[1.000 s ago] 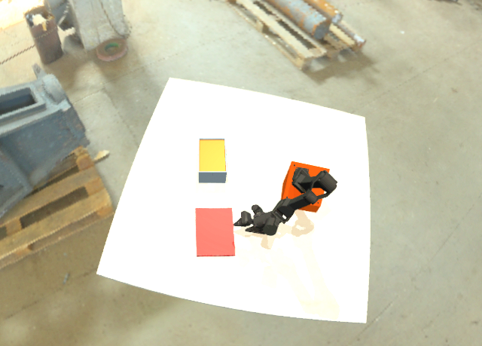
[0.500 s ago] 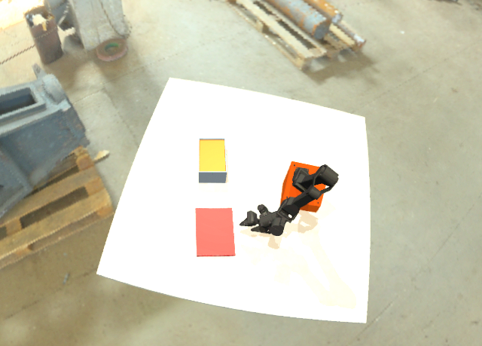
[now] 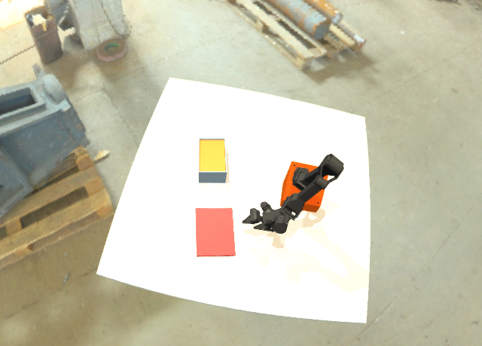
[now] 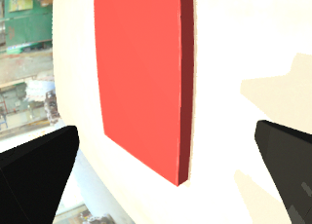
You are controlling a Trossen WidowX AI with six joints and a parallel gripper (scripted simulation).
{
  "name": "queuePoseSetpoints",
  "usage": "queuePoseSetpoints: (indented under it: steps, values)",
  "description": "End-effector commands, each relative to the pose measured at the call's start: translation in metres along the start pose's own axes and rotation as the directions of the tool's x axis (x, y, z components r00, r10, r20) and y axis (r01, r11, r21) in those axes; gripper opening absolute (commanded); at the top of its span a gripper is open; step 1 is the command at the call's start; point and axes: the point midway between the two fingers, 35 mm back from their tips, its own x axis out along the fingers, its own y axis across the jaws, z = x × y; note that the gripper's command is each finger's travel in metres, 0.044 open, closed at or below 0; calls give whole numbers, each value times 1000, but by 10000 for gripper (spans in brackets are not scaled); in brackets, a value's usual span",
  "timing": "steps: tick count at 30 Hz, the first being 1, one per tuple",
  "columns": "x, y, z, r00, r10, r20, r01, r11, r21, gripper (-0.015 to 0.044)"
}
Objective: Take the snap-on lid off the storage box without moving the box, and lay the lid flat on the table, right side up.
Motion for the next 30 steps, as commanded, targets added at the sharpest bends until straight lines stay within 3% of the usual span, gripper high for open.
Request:
queuePoseSetpoints:
  steps: [1,25,30]
  values:
    - [-7,6,-1,1000,8,-3,-8,1000,8,440]
    - [-49,29,-2,1000,8,-3,-8,1000,8,440]
    - [-45,24,1,1000,8,-3,-8,1000,8,440]
